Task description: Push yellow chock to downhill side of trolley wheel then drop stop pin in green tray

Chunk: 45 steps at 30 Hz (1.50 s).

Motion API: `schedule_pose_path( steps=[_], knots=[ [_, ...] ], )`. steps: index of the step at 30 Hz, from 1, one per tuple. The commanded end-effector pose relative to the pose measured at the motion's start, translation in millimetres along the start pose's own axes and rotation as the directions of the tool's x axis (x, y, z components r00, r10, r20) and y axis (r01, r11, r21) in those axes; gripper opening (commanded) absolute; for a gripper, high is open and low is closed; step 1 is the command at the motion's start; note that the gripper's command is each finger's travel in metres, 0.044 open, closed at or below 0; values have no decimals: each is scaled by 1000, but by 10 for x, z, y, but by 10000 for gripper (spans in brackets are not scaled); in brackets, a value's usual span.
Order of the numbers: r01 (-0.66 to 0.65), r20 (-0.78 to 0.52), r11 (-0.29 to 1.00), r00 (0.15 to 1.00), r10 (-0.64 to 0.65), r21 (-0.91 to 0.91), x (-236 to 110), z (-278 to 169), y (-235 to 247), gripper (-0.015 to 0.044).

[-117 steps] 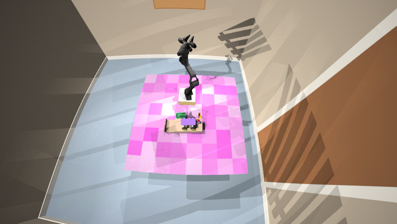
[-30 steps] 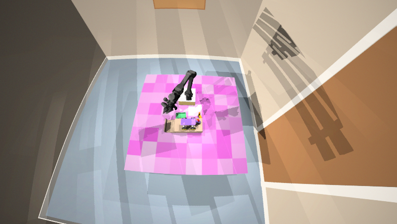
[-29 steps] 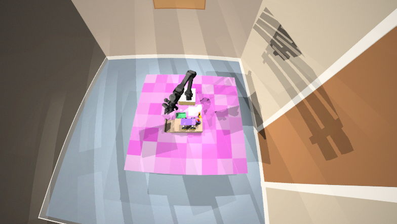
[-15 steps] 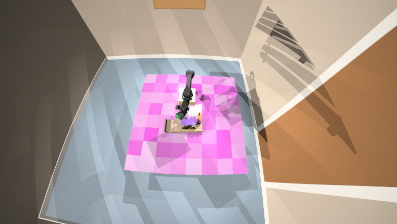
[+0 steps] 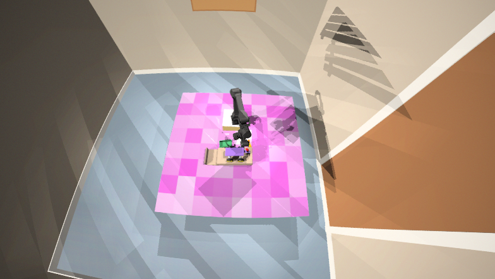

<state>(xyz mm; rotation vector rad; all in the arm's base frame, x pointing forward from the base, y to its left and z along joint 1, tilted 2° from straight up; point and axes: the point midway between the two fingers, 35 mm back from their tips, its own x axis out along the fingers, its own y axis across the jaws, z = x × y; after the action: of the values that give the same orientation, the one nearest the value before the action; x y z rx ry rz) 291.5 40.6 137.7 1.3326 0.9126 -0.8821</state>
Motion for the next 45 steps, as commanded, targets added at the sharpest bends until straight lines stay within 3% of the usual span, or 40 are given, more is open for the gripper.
schedule_pose_path(
  steps=[1, 10, 18, 31, 45],
  knots=[
    [91, -43, 991, 995, -95, -94, 56, -255, -240, 190],
    [352, -74, 898, 921, -382, -263, 123, -710, -966, 190],
    [357, -73, 896, 919, -388, -266, 132, -717, -983, 190],
    [357, -73, 895, 919, -388, -266, 520, -747, -1148, 190],
    [357, -73, 895, 919, -388, -266, 640, -757, -1198, 190]
  ],
)
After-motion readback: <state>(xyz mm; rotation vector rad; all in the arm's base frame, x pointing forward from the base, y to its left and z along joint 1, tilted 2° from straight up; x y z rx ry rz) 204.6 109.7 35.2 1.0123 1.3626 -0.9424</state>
